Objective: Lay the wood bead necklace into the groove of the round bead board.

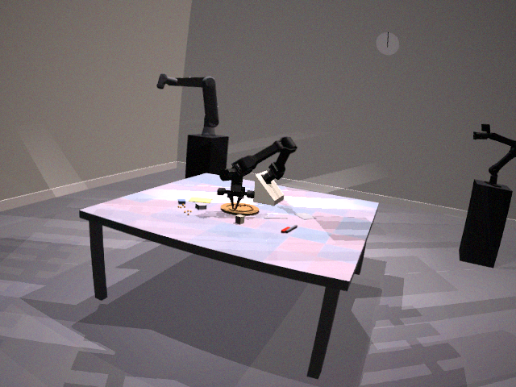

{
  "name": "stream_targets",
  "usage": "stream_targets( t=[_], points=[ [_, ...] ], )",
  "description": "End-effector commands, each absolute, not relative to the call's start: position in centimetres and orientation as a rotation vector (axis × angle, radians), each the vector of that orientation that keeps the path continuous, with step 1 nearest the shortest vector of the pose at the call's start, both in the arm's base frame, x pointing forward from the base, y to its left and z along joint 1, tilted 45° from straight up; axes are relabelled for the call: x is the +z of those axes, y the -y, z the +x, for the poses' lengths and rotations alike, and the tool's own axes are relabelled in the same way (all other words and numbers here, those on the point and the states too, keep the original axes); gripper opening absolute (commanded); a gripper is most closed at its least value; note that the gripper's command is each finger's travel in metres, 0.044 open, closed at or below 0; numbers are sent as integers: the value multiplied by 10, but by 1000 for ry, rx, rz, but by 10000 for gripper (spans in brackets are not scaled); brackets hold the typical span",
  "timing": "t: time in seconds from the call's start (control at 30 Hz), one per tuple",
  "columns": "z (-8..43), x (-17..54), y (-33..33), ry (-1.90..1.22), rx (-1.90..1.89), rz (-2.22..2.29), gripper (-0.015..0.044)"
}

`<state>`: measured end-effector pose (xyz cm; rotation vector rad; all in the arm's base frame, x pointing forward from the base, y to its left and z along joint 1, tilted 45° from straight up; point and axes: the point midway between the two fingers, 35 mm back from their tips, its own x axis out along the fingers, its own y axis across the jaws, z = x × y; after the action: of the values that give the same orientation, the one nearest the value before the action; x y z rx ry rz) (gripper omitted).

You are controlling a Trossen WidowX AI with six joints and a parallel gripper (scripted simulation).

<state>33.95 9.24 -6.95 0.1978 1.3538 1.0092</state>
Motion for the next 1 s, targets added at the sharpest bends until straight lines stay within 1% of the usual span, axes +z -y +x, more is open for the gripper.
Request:
stream_targets(
  t=[0.0,0.83,0.97],
  points=[
    [340,-69,-92,-1353,1009,197,0],
    [339,-65,-88,-1359,1010,206,0],
    [346,-68,-86,-1359,1010,206,0]
  ],
)
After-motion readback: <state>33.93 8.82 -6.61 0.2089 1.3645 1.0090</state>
